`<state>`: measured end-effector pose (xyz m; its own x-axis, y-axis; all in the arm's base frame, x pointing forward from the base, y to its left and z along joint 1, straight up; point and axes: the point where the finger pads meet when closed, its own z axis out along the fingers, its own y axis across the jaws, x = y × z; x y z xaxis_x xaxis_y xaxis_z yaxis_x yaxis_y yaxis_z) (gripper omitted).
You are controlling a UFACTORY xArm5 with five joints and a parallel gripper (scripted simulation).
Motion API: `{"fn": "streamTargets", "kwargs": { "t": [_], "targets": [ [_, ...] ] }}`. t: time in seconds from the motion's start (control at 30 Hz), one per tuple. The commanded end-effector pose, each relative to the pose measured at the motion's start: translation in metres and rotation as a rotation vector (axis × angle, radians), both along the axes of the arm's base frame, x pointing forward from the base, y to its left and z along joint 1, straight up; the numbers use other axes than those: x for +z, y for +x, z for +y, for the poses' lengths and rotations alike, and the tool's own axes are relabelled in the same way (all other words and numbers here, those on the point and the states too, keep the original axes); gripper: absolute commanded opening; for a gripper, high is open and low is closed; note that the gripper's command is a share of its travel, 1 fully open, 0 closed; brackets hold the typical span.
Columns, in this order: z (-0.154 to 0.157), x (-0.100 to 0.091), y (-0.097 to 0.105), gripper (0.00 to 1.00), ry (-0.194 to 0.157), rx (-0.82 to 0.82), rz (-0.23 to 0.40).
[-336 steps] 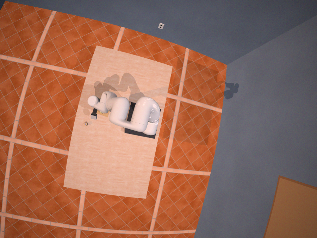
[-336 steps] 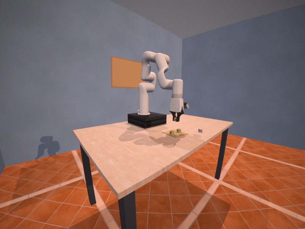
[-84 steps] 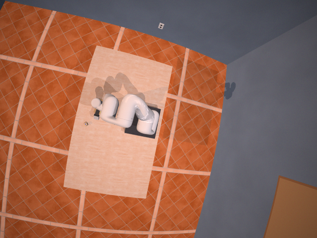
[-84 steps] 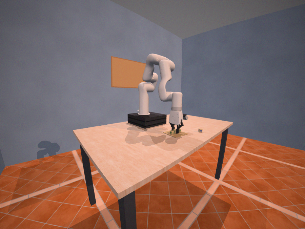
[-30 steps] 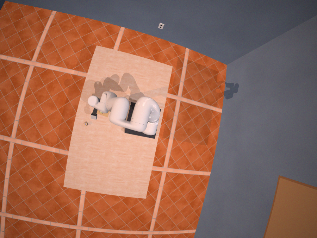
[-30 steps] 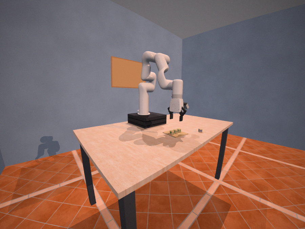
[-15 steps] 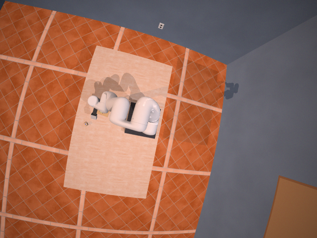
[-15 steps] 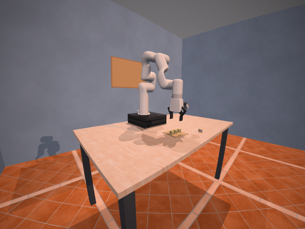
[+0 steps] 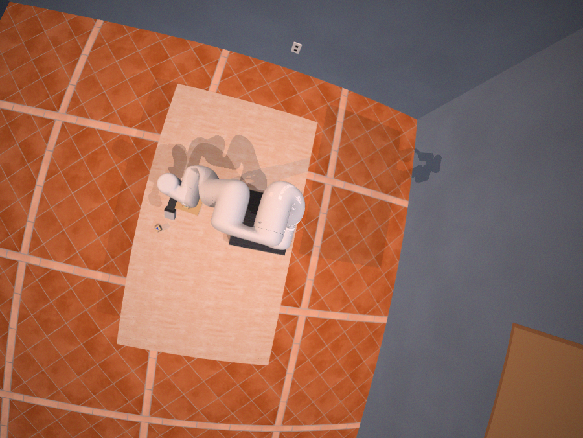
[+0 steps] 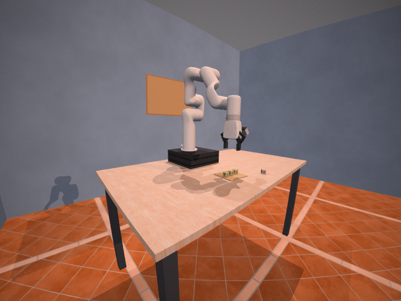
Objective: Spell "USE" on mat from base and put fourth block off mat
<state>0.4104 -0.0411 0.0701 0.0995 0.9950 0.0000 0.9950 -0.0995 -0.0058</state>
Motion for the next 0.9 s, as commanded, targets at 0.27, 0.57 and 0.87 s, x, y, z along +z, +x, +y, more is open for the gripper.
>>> {"fn": "streamTargets", "kwargs": {
  "t": [0.27, 0.57, 0.87],
  "targets": [
    [0.0, 0.036, 0.001, 1.0, 0.0, 0.0, -0.004],
    [0.0, 0.036, 0.001, 1.0, 0.0, 0.0, -0.004],
    [0.0, 0.036, 0.001, 1.0, 0.0, 0.0, -0.004]
  ]
}}
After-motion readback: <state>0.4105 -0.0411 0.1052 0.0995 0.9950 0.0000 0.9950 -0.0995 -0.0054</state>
